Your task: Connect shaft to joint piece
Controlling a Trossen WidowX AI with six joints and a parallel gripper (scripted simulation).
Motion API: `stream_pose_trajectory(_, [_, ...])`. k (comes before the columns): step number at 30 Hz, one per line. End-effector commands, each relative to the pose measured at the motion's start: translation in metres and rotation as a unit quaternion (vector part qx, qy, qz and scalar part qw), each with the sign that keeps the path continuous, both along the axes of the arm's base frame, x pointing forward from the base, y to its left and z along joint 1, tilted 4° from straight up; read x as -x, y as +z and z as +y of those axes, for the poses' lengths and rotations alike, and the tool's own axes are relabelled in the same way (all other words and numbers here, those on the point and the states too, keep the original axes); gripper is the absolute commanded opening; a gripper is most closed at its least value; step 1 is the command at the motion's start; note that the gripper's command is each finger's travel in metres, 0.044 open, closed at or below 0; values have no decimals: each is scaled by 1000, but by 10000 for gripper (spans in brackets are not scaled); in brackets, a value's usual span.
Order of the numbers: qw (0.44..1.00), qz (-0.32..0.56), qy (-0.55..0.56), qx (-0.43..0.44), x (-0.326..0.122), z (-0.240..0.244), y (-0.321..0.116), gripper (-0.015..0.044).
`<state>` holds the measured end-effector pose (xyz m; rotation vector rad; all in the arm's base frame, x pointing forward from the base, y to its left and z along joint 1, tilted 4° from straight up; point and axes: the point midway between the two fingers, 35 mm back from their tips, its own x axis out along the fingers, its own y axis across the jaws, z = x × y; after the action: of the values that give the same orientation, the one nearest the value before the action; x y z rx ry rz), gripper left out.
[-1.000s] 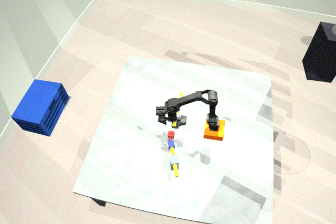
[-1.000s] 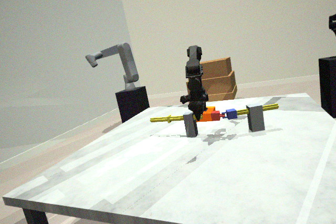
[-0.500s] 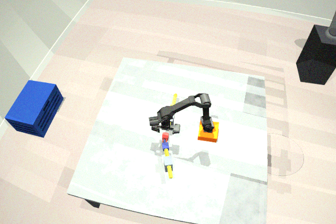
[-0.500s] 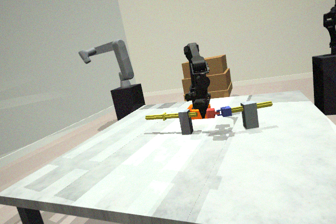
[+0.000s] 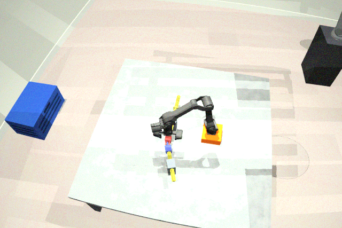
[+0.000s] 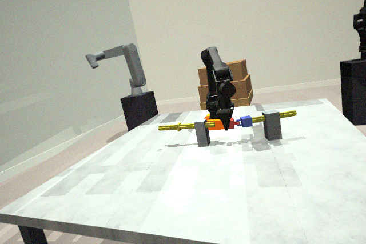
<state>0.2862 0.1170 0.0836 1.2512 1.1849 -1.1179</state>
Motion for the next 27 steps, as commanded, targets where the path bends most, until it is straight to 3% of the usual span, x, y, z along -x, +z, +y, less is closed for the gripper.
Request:
stream_pose_trajectory(1, [1000,7,-2,5,1,-1,-12,440])
stream_pose_trajectory(10, [1000,7,-2,5,1,-1,-22,440])
stream_pose_trajectory(20, [1000,7,-2,5,1,-1,-22,182])
stream_pose_trajectory(27, [1000,7,-2,5,1,-1,-22,182])
